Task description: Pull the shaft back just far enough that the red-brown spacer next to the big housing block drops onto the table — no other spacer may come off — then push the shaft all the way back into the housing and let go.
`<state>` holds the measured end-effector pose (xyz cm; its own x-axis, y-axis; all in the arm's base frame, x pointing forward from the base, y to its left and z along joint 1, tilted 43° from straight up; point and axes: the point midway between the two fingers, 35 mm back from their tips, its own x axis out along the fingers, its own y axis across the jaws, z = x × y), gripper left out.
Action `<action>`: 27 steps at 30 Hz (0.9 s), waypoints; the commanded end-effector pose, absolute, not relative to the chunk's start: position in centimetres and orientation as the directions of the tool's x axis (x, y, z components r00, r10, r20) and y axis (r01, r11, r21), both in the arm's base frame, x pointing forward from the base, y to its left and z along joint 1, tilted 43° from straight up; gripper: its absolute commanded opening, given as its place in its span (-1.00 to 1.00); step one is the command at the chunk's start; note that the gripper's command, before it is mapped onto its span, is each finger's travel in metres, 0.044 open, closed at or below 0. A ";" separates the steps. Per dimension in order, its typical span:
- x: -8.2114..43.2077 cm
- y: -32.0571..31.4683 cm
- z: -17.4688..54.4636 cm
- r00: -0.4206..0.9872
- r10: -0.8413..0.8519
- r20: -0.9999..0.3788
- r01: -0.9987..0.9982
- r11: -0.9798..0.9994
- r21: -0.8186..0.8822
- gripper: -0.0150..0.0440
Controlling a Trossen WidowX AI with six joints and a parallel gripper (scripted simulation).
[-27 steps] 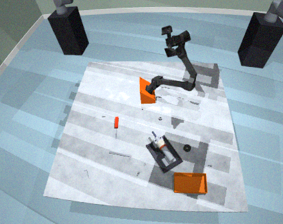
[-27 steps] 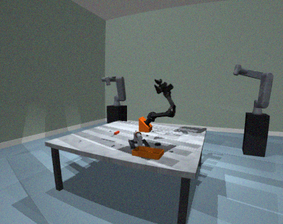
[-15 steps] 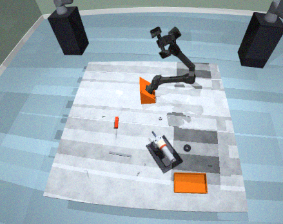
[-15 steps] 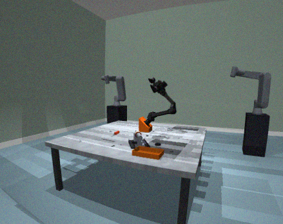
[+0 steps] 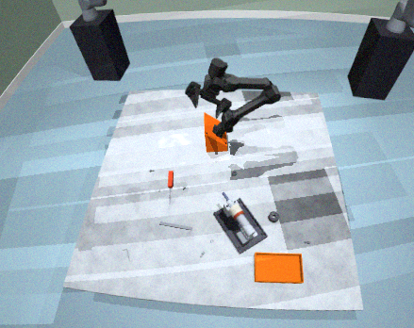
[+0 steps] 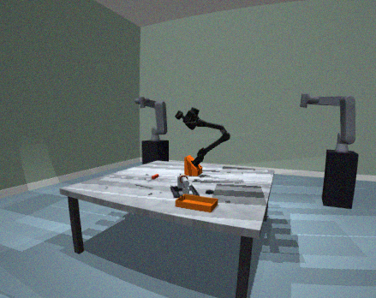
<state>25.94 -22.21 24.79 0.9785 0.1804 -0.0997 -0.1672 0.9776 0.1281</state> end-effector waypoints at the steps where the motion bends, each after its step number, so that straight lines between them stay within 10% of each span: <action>1: 29.5 -18.9 20.8 0.938 0.320 -0.135 -0.280 0.927 0.251 1.00; 27: 35.1 6.7 2.9 0.421 0.862 -0.281 -0.640 0.502 0.582 1.00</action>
